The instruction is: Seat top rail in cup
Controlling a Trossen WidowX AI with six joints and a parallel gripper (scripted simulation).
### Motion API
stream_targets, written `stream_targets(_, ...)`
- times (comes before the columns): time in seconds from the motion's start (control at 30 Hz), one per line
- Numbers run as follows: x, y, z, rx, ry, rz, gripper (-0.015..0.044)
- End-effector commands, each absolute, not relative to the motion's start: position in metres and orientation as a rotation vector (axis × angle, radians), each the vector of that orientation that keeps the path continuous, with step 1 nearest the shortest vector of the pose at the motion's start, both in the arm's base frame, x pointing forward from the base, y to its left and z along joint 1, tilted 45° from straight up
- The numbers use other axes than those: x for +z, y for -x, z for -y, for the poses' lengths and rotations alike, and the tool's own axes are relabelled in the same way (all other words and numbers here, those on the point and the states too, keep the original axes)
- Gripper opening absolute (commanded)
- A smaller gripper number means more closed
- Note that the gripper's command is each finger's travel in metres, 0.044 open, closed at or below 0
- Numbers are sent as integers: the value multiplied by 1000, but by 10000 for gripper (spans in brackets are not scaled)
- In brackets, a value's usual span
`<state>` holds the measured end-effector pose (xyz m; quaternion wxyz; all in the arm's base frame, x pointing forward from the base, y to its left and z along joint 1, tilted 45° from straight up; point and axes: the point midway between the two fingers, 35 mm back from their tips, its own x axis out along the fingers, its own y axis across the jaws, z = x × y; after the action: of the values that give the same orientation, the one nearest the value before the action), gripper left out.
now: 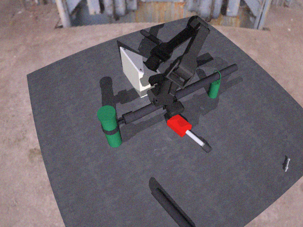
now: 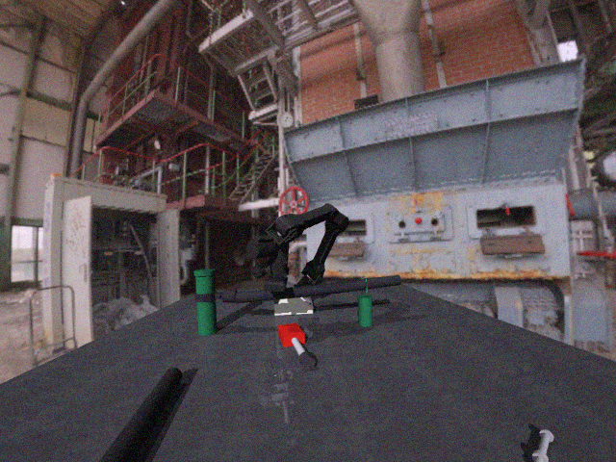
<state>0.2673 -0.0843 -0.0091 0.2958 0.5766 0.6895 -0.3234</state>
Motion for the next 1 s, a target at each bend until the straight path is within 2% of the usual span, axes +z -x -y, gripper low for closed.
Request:
stream_targets(0.0,-8,-267,85,-862,-1538,-1833,0)
stream_targets(0.97,6,-266,81,-861,-1536,-1835,0)
